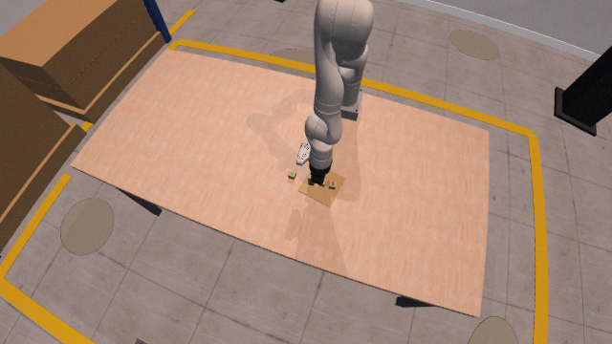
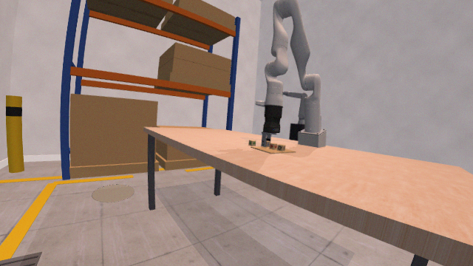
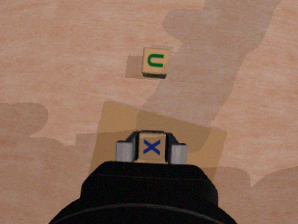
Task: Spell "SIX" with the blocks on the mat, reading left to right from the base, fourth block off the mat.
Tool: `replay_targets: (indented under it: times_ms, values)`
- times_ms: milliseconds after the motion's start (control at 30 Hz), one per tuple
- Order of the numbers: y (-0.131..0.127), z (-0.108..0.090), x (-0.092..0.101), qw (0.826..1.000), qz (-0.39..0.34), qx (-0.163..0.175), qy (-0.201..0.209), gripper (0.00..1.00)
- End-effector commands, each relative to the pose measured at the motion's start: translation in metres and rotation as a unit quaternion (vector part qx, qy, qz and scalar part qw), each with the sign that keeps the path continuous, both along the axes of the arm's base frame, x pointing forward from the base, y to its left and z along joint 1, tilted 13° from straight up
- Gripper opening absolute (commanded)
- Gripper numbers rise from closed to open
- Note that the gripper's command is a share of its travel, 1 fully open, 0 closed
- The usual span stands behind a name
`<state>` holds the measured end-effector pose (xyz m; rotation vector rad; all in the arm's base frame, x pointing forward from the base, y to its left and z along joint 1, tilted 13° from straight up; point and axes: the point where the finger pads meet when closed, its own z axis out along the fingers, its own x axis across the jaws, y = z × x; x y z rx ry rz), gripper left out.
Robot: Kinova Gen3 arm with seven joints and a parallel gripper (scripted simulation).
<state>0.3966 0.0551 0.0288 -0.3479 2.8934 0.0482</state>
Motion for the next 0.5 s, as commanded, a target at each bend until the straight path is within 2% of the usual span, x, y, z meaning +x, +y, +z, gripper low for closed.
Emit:
replay_targets:
  times_ms: [0, 467]
  values:
    - [0.0001, 0.0005, 0.0004, 1.0, 0.0, 0.0, -0.001, 0.49]
    - [0.0002, -0.0015, 0.0008, 1.0, 0.0, 0.0, -0.001, 0.49]
